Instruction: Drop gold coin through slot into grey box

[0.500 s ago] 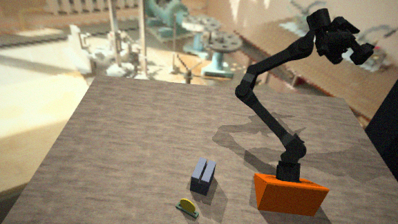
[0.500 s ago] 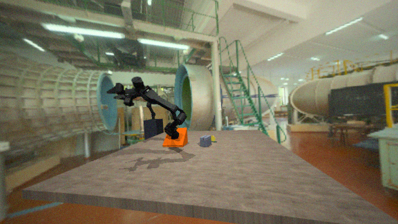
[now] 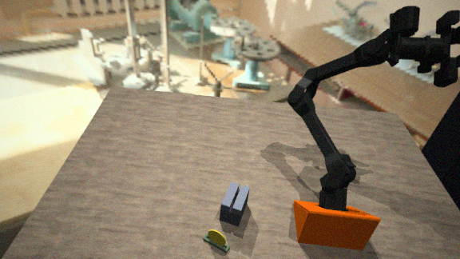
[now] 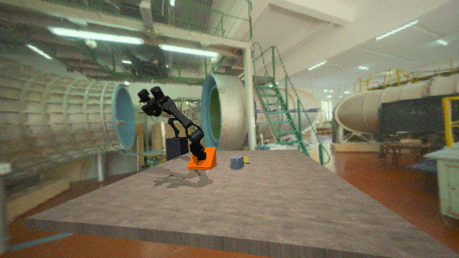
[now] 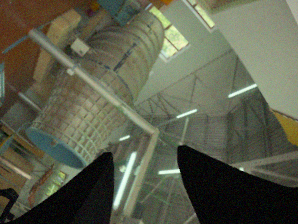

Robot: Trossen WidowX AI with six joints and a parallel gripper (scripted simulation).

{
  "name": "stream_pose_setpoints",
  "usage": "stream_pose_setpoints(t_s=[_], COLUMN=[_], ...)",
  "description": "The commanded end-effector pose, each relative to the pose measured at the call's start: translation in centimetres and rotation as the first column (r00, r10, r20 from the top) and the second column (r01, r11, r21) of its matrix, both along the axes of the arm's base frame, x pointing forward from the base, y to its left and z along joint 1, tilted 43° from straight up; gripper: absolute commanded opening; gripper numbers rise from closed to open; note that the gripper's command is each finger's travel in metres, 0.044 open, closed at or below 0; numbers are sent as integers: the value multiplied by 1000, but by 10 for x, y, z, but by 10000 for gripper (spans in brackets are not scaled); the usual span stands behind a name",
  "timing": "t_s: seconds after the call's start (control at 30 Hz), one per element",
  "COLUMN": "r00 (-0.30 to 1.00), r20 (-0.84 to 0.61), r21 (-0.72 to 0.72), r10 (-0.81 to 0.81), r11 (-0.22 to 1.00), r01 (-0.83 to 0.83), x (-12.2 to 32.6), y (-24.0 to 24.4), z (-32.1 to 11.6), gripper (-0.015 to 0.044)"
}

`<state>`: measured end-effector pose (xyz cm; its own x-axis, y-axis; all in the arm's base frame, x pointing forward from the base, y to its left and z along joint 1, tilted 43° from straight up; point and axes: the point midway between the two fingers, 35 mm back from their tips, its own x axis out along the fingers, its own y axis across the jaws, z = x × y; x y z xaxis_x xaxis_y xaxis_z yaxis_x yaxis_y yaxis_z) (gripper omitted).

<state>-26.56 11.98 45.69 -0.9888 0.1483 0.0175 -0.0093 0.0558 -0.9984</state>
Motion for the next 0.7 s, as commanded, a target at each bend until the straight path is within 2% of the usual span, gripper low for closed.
stream_pose_setpoints(t_s=[0.0,0.2,0.43,0.53,0.67], r00=[994,959,841,775,640], r20=[40,106,209,256,336], r21=[-111,-305,-528,-610,-714], r10=[-103,-264,-499,-577,-691], r11=[988,909,666,525,257], r01=[106,284,527,593,652], x=[0,8,44,63,104], y=[35,87,165,192,231], z=[-16,-39,-75,-92,-121], gripper=[161,161,161,161,161])
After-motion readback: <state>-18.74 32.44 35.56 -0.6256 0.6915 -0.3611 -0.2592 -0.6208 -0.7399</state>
